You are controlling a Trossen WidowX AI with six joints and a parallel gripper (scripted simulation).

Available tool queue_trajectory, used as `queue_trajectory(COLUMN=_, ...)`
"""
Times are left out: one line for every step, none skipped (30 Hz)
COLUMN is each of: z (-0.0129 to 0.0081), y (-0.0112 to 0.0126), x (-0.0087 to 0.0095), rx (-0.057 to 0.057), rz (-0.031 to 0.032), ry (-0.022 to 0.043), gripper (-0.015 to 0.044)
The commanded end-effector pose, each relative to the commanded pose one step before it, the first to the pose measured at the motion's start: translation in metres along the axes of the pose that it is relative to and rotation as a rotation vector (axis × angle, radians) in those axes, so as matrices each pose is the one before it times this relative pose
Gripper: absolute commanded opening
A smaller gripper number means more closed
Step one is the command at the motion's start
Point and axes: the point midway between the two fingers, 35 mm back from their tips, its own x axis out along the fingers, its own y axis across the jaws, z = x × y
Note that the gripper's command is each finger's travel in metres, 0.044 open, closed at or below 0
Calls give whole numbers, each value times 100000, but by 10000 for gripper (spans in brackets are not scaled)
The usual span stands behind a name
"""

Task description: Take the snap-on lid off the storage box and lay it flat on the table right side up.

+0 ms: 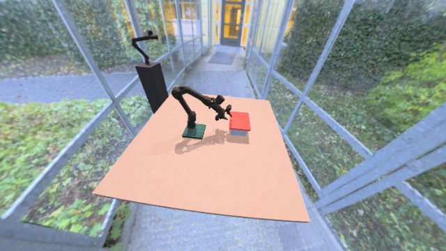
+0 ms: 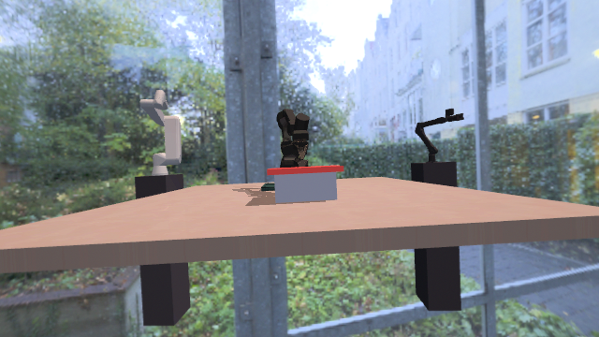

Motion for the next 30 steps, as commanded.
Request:
queue_trajectory(z=-25, y=-329, x=838, rx=-448, rz=-776, ry=388, gripper=235)
queue_trajectory(z=8, y=-16, x=163, rx=2, rz=11, ry=-1, gripper=235)
queue_trajectory(z=8, y=-17, x=163, rx=2, rz=11, ry=-1, gripper=235)
queue_trajectory(z=9, y=-18, x=162, rx=2, rz=11, ry=-1, gripper=235)
queue_trajectory(z=9, y=-19, x=162, rx=2, rz=11, ry=-1, gripper=235)
queue_trajectory(z=10, y=-21, x=162, rx=2, rz=11, ry=-1, gripper=235)
queue_trajectory(z=10, y=-22, x=162, rx=2, rz=11, ry=-1, gripper=235)
queue_trajectory(z=11, y=-23, x=162, rx=2, rz=11, ry=-1, gripper=235)
queue_trajectory(z=9, y=-20, x=132, rx=2, rz=9, ry=-1, gripper=235)
queue_trajectory(z=6, y=-12, x=80, rx=1, rz=5, ry=-1, gripper=235)
queue_trajectory(z=2, y=-4, x=27, rx=0, rz=2, ry=0, gripper=235)
queue_trajectory(z=0, y=0, x=0, rx=0, rz=0, ry=0, gripper=228)
queue_trajectory(z=0, y=0, x=0, rx=0, rz=0, ry=0, gripper=222)
queue_trajectory(z=0, y=0, x=0, rx=0, rz=0, ry=0, gripper=215)
queue_trajectory(z=0, y=0, x=0, rx=0, rz=0, ry=0, gripper=208)
queue_trajectory(z=0, y=0, x=0, rx=0, rz=0, ry=0, gripper=202)
queue_trajectory(z=0, y=0, x=0, rx=0, rz=0, ry=0, gripper=195)
queue_trajectory(z=0, y=0, x=0, rx=0, rz=0, ry=0, gripper=188)
queue_trajectory(z=0, y=0, x=0, rx=0, rz=0, ry=0, gripper=182)
queue_trajectory(z=0, y=0, x=0, rx=0, rz=0, ry=0, gripper=175)
queue_trajectory(z=0, y=0, x=0, rx=0, rz=0, ry=0, gripper=168)
queue_trajectory(z=0, y=0, x=0, rx=0, rz=0, ry=0, gripper=162)
queue_trajectory(z=0, y=0, x=0, rx=0, rz=0, ry=0, gripper=155)
queue_trajectory(z=0, y=0, x=0, rx=0, rz=0, ry=0, gripper=148)
queue_trajectory(z=0, y=0, x=0, rx=0, rz=0, ry=0, gripper=142)
queue_trajectory(z=0, y=0, x=0, rx=0, rz=0, ry=0, gripper=135)
queue_trajectory(z=0, y=0, x=0, rx=0, rz=0, ry=0, gripper=128)
queue_trajectory(z=0, y=0, x=0, rx=0, rz=0, ry=0, gripper=122)
queue_trajectory(z=0, y=0, x=0, rx=0, rz=0, ry=0, gripper=115)
queue_trajectory(z=0, y=0, x=0, rx=0, rz=0, ry=0, gripper=108)
